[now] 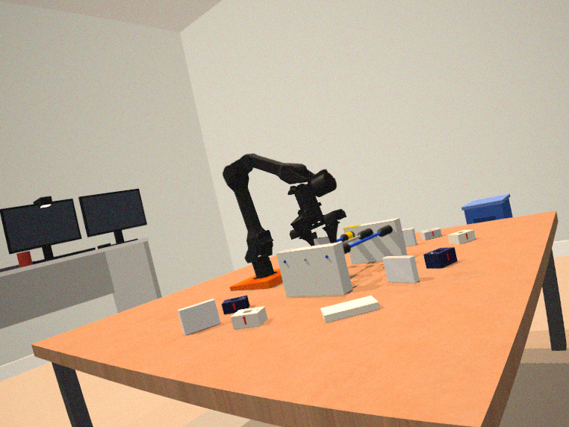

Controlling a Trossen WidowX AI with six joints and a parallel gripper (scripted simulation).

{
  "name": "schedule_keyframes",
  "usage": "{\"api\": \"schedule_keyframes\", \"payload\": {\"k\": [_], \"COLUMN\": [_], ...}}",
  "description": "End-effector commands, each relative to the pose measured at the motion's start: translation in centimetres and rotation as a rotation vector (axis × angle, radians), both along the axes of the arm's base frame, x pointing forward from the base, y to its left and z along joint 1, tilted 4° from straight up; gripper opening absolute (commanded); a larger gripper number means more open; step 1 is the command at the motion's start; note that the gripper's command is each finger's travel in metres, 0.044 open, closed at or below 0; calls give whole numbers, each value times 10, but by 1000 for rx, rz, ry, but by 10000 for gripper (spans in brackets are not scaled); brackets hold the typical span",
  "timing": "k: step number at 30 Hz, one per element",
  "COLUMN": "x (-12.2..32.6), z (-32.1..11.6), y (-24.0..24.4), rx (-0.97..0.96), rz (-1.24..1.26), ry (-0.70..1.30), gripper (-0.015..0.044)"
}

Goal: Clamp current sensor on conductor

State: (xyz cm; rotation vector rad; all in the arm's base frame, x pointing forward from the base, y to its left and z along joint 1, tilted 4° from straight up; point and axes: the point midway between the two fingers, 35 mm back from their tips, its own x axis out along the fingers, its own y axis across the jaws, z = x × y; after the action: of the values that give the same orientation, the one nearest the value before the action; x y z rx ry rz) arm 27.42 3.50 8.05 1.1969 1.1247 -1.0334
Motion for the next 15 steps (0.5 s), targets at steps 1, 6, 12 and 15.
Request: {"api": "schedule_keyframes", "payload": {"k": [1,6,12,15], "x": [0,0,0,-2], "z": [0,0,3,0], "y": [0,0,0,0], "rx": [0,0,-7,-6], "rz": [0,0,-5,0], "ry": [0,0,84,40], "gripper": [157,124,0,0]}}
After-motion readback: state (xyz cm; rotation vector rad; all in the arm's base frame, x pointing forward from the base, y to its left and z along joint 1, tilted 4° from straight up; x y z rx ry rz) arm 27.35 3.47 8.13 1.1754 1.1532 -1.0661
